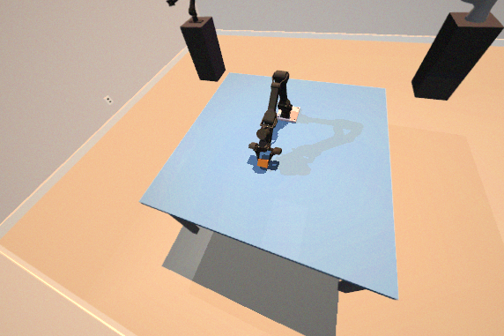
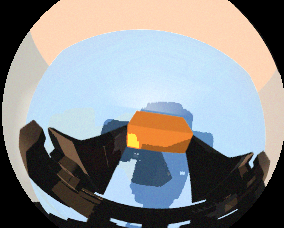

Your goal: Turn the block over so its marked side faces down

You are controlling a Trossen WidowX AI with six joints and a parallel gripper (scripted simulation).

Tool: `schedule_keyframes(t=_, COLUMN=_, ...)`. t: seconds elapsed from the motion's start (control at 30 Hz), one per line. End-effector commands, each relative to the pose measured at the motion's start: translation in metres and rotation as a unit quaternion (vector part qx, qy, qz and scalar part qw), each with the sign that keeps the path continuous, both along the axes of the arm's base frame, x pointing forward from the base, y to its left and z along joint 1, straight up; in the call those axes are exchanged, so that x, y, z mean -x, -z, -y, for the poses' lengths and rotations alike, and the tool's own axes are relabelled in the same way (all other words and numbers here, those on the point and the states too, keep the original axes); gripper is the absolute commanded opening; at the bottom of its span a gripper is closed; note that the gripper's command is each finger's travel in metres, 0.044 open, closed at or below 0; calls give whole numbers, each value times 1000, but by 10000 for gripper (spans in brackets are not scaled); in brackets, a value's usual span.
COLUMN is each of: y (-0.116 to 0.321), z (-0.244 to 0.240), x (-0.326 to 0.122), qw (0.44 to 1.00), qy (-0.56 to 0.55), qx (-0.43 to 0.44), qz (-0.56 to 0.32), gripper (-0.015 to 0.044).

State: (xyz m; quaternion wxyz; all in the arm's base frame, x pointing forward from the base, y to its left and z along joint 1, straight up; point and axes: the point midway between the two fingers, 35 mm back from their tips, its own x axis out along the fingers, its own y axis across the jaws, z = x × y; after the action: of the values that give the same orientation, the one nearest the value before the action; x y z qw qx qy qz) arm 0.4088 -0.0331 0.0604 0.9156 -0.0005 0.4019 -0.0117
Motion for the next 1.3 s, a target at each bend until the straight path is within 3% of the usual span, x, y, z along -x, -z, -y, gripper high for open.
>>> schedule_keyframes(t=0.0, y=13, z=0, x=-2, qw=1000, qy=0, qx=-2, qz=22, gripper=0)
schedule_keyframes(t=0.93, y=30, z=-1, x=12, qw=974, qy=-3, qx=3, qz=225, gripper=0)
schedule_keyframes(t=1.27, y=27, z=-2, x=15, qw=969, qy=-4, qx=3, qz=248, gripper=0)
